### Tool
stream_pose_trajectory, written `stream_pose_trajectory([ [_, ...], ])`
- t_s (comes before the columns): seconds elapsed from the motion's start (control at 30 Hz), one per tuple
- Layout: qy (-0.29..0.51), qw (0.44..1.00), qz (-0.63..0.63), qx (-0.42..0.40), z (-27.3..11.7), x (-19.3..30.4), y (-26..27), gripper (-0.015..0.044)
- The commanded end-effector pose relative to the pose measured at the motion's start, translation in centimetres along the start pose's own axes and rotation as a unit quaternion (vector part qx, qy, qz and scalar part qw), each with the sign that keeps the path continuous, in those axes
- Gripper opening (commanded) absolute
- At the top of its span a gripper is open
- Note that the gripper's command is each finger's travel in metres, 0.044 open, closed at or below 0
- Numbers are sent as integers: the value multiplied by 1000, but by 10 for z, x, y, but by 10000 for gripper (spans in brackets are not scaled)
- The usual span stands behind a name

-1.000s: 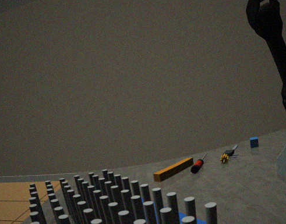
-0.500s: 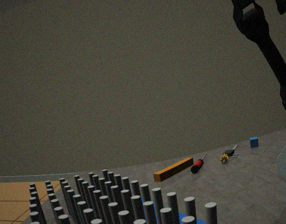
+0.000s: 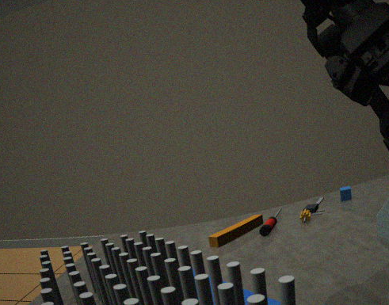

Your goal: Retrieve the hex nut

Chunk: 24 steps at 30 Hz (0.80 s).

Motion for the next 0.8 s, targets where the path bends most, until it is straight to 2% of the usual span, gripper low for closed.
stream_pose_trajectory([
  [0.0, -16, 998, 50, -24, -12, -20, -2, 0],
  [0.4, -56, 977, 186, -91, -43, -73, -17, 0],
  [0.77, -88, 934, 311, -154, -65, -119, -39, 0],
])
Point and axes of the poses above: the point midway between the two fingers, 35 mm back from their tips, its own z axis out along the fingers, its own y axis across the jaws, x = y × z, the point moved 5 cm from there along -z, back along the fingers, and after that the axes turned 4 degrees about z, right-handed, at the moved point
